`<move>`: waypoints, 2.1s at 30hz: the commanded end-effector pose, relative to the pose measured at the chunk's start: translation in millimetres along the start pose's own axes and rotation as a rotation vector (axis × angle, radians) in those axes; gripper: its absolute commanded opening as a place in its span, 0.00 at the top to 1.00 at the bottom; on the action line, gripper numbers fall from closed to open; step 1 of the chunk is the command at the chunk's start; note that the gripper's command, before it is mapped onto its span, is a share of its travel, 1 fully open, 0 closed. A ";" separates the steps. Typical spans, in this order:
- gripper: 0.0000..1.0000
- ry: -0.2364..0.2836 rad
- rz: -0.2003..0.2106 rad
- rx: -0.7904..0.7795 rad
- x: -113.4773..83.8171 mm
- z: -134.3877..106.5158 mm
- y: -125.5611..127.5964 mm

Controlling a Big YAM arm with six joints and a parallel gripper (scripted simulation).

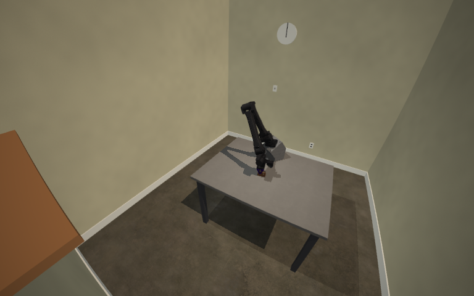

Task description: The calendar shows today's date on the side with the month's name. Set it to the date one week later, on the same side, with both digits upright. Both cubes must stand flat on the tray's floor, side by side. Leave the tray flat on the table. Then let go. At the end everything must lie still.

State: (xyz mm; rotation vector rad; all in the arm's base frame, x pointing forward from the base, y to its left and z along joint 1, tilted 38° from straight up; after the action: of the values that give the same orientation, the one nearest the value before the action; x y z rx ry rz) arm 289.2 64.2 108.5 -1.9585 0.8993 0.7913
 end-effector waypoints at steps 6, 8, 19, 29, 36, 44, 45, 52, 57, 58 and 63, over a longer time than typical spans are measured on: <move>0.74 -0.006 -0.010 -0.006 -5.6 0.9 0.8; 0.74 -0.007 -0.010 -0.006 -6.4 1.7 0.8; 0.74 -0.008 -0.011 -0.002 -9.5 2.7 0.2; 0.74 -0.005 -0.011 0.003 -12.8 1.2 -0.7; 0.74 -0.007 -0.014 0.001 -15.2 2.0 -1.5; 0.74 -0.005 -0.015 0.006 -17.6 0.6 -2.6; 0.74 -0.005 -0.016 0.006 -18.0 0.6 -2.9; 0.74 -0.005 -0.016 0.005 -19.4 0.6 -3.3; 0.74 -0.005 -0.018 0.005 -20.4 0.6 -3.9; 0.74 -0.005 -0.019 0.006 -20.4 0.3 -4.1; 0.74 -0.006 -0.020 0.004 -20.7 1.0 -4.5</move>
State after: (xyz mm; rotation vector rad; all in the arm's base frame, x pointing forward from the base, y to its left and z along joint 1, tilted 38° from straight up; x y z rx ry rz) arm 280.6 67.7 118.3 -1.9597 0.9026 0.7981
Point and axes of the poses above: the point where the finger pads meet when closed, its own x axis out along the fingers, its own y axis across the jaws, z = x × y, the point moved 10 cm from there along -x, back along the fingers
